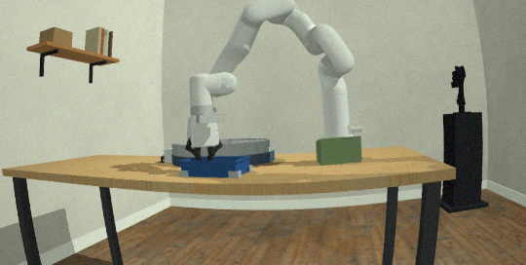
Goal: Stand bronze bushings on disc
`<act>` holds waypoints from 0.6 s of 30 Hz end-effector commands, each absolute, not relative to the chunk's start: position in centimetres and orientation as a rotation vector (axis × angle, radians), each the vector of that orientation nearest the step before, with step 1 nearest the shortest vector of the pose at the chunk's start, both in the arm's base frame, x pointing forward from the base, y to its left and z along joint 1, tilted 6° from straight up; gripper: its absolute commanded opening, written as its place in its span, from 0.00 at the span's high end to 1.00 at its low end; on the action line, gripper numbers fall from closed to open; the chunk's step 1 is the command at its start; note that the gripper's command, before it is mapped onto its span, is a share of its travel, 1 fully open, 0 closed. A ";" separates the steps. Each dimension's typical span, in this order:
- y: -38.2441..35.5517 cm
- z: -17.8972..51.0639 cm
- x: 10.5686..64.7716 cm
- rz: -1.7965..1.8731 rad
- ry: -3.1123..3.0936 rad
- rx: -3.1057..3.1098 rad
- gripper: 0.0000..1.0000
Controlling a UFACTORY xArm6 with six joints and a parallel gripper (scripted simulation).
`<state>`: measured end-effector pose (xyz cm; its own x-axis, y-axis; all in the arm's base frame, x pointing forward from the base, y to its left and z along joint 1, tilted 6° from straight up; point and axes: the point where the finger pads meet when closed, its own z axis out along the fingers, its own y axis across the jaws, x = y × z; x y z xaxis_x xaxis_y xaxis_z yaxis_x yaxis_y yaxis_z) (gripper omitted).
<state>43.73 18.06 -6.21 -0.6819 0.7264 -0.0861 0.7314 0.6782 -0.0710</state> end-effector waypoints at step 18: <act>18.9 0.2 43.9 -0.147 2.828 1.229 1.00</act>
<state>43.82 18.78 -0.39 -0.6819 0.7262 -0.0872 0.7314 0.6787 -0.0669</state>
